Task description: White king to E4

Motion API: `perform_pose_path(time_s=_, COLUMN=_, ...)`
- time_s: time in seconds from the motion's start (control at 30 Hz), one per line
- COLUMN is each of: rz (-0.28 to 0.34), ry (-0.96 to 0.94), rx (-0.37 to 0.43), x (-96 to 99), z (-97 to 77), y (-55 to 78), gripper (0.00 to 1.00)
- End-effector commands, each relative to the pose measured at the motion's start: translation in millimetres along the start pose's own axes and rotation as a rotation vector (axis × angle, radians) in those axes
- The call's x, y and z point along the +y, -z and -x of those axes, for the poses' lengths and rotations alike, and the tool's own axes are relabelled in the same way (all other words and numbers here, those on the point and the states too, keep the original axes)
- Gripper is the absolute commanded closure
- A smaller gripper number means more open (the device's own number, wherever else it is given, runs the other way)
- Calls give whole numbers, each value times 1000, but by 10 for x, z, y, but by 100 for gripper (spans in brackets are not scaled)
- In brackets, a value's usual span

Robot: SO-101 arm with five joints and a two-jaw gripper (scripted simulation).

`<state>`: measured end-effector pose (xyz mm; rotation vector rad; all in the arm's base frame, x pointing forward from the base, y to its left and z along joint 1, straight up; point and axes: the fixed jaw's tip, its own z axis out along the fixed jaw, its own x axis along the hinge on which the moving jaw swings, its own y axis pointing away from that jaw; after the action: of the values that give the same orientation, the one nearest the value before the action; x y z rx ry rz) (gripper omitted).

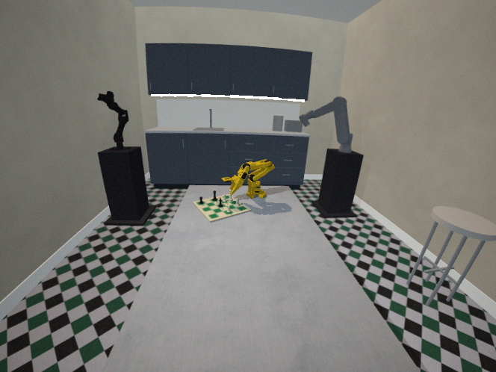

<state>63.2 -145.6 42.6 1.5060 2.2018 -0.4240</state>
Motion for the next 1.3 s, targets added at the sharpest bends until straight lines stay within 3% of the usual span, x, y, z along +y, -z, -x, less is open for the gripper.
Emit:
perform_pose_path(time_s=0.0, rz=4, ry=12, rx=0, x=11, z=-18, y=-11, gripper=100)
perform_pose_path(time_s=0.93, rz=4, ry=11, rx=-1, x=9, z=6, y=2, gripper=100)
perform_pose_path(time_s=1.27, rz=4, ry=11, rx=-1, x=9, z=6, y=2, gripper=96)
